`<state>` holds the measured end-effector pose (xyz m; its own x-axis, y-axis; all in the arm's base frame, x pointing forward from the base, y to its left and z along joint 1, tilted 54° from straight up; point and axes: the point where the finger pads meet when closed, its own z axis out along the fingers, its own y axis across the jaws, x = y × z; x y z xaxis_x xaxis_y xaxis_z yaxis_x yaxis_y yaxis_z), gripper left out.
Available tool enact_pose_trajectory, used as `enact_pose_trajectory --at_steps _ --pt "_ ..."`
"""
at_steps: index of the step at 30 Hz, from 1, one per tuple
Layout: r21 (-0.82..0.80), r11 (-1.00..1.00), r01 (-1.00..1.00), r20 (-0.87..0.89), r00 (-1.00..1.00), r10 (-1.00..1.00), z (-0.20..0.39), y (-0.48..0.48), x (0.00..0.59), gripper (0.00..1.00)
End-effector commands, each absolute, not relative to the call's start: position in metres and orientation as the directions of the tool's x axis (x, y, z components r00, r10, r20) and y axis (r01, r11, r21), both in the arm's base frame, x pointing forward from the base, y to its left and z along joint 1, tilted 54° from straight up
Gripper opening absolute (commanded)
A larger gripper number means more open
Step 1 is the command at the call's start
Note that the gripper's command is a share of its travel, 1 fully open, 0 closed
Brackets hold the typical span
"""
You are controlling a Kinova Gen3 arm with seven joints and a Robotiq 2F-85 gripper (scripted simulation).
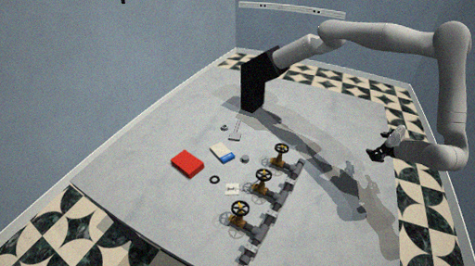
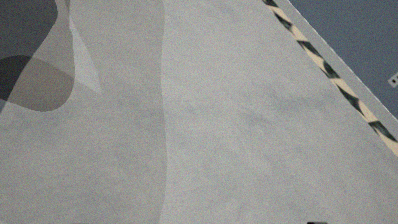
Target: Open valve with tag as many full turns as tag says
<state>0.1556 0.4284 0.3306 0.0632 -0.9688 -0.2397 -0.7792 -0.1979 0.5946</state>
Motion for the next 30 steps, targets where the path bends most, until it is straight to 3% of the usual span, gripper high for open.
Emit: enact_pose_trajectory --at_steps 1,21,30 --pt "0.594 -0.198 -0.780 -0.241 0.063 -0.969 0.331 0.428 0.156 1.00" --pt "0.597 -0.190 -0.779 -0.242 0.051 -0.969 0.329 0.428 0.159 1.00" --pt "0.672 -0.021 -0.740 -0.267 -0.216 -0.939 0.282 0.423 0.242 1.00"
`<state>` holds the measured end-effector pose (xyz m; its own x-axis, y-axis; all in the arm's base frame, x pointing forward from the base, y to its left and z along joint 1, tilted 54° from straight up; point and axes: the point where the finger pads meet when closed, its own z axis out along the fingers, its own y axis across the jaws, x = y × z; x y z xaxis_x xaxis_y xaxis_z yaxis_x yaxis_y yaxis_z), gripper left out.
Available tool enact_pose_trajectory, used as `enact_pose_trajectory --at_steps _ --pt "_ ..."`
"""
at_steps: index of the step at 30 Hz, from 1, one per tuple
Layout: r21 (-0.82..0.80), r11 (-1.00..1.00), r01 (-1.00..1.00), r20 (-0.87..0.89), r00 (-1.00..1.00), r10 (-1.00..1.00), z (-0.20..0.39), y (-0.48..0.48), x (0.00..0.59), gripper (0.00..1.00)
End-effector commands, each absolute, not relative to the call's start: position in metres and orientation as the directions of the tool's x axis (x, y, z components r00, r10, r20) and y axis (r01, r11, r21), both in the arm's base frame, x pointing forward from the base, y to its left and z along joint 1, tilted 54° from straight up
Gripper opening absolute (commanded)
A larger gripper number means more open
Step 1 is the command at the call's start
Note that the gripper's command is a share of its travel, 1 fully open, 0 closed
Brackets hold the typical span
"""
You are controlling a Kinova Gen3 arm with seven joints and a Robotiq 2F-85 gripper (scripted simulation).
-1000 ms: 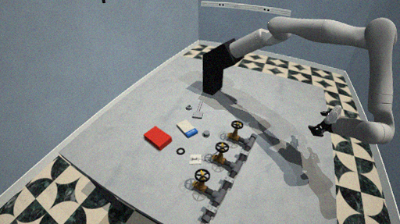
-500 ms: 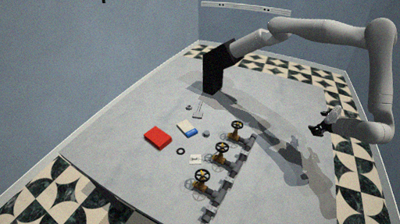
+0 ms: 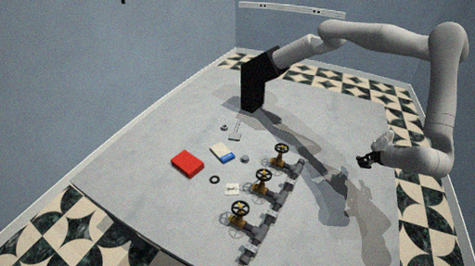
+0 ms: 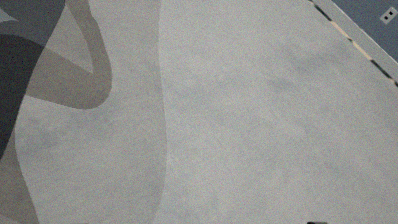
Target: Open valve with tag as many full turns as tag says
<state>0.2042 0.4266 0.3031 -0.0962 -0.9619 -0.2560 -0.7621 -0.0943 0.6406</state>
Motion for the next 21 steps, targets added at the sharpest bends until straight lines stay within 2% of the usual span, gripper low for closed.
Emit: enact_pose_trajectory --at_steps 1,4,8,13,19,21 --pt "0.685 0.013 -0.728 -0.269 -0.270 -0.925 0.273 0.419 0.259 1.00" --pt "0.698 0.049 -0.714 -0.271 -0.326 -0.906 0.263 0.415 0.276 1.00" --pt "0.747 0.206 -0.632 -0.263 -0.566 -0.781 0.223 0.387 0.340 1.00" --pt "0.778 0.337 -0.531 -0.241 -0.747 -0.620 0.184 0.349 0.396 1.00" --pt "0.795 0.448 -0.408 -0.208 -0.878 -0.432 0.133 0.291 0.453 1.00" --pt "0.795 0.448 -0.408 -0.208 -0.878 -0.432 0.133 0.291 0.453 1.00"
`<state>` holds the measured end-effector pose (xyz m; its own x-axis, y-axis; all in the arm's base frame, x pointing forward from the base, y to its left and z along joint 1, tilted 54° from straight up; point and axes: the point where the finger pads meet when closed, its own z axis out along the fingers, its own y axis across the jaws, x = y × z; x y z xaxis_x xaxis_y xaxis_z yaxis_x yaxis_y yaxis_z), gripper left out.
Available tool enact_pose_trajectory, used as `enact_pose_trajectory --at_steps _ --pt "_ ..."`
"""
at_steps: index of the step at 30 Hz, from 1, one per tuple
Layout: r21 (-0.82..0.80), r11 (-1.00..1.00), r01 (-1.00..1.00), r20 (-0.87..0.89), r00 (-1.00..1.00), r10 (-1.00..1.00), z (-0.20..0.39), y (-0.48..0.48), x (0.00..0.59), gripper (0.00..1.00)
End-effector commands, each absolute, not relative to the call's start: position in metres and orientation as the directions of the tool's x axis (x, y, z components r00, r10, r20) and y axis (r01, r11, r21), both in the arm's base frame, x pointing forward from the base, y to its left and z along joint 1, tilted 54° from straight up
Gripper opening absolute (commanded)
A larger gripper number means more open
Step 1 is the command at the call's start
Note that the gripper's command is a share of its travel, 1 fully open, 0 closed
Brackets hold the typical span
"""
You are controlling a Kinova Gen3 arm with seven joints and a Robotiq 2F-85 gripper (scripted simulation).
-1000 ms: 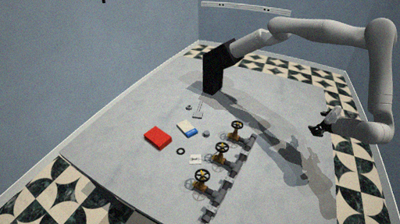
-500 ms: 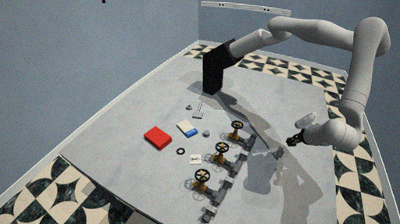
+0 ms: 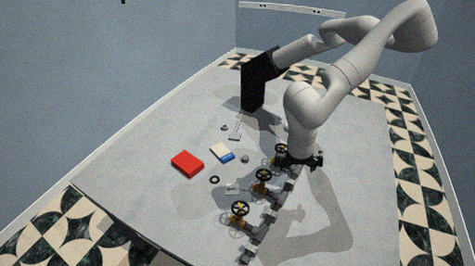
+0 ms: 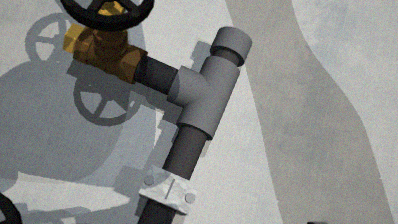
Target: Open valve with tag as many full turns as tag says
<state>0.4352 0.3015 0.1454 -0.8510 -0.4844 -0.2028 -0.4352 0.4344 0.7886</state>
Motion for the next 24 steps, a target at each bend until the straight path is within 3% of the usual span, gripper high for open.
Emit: enact_pose_trajectory --at_steps 1,9,24 --pt "0.798 0.474 -0.373 -0.197 -0.904 -0.379 0.108 0.261 0.479 1.00" --pt "0.797 0.578 -0.177 -0.141 -0.984 -0.107 0.039 0.165 0.523 1.00" --pt "0.796 0.585 -0.157 -0.135 -0.988 -0.080 0.022 0.141 0.532 1.00"
